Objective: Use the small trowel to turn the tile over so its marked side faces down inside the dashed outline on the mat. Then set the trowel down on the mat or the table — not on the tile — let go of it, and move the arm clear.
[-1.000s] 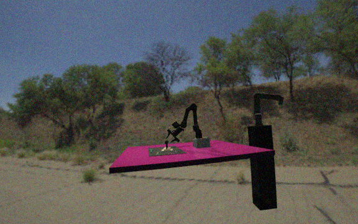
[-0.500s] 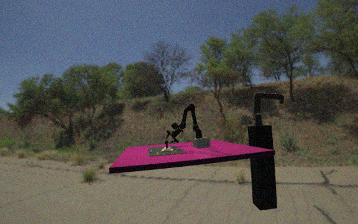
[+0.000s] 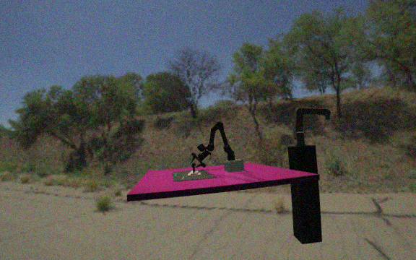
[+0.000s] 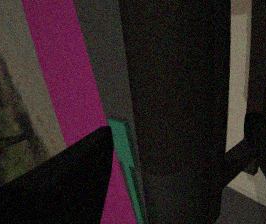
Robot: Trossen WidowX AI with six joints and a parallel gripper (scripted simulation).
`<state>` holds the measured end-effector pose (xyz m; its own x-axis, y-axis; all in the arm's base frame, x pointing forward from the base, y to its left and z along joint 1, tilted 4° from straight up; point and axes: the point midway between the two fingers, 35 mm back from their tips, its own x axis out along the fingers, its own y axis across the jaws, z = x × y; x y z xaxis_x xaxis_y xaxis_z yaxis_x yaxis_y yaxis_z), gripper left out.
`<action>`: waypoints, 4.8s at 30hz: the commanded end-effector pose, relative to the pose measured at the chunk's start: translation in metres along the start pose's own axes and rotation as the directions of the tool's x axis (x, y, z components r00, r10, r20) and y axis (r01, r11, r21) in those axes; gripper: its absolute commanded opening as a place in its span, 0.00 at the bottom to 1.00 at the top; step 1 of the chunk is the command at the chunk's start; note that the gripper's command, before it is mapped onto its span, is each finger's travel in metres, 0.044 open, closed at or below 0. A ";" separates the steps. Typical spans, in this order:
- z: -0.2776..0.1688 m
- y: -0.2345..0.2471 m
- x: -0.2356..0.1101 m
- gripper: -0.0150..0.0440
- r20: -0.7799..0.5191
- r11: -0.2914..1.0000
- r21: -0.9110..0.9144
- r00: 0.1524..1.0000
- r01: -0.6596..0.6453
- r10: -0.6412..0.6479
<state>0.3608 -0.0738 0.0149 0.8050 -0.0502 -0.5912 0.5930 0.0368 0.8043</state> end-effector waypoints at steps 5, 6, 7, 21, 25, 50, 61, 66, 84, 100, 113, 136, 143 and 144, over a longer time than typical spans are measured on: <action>0.001 0.001 0.014 0.76 0.005 1.000 0.005 1.000 -0.005 0.005; 0.001 0.001 0.016 0.76 0.006 1.000 0.006 1.000 -0.006 0.006; 0.001 0.001 0.017 0.76 0.006 1.000 0.006 1.000 -0.006 0.006; 0.001 0.000 0.023 0.46 0.006 1.000 0.007 1.000 -0.007 0.007; 0.001 0.000 0.023 0.42 0.006 1.000 0.007 1.000 -0.007 0.007; 0.001 0.023 0.006 0.25 0.004 1.000 0.006 1.000 -0.007 0.007; 0.000 0.046 -0.016 0.25 0.002 1.000 0.006 1.000 -0.007 0.007; 0.000 0.046 -0.016 0.25 0.002 1.000 0.006 1.000 -0.007 0.007; -0.048 0.030 -0.018 0.25 0.025 0.996 -0.093 1.000 -0.006 0.008; -0.053 0.015 -0.006 0.25 0.027 0.995 -0.103 1.000 -0.006 0.009; -0.053 -0.002 0.007 0.25 0.027 0.995 -0.103 1.000 -0.006 0.009; -0.085 -0.003 0.007 0.25 0.025 0.995 -0.100 1.000 -0.003 0.006; -0.097 -0.003 0.007 0.25 0.025 0.995 -0.100 1.000 -0.004 0.006; -0.098 -0.003 0.006 0.25 0.025 0.995 -0.099 1.000 -0.004 0.007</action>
<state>0.3659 0.0106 0.0029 0.8055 -0.1013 -0.5839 0.5926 0.1290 0.7951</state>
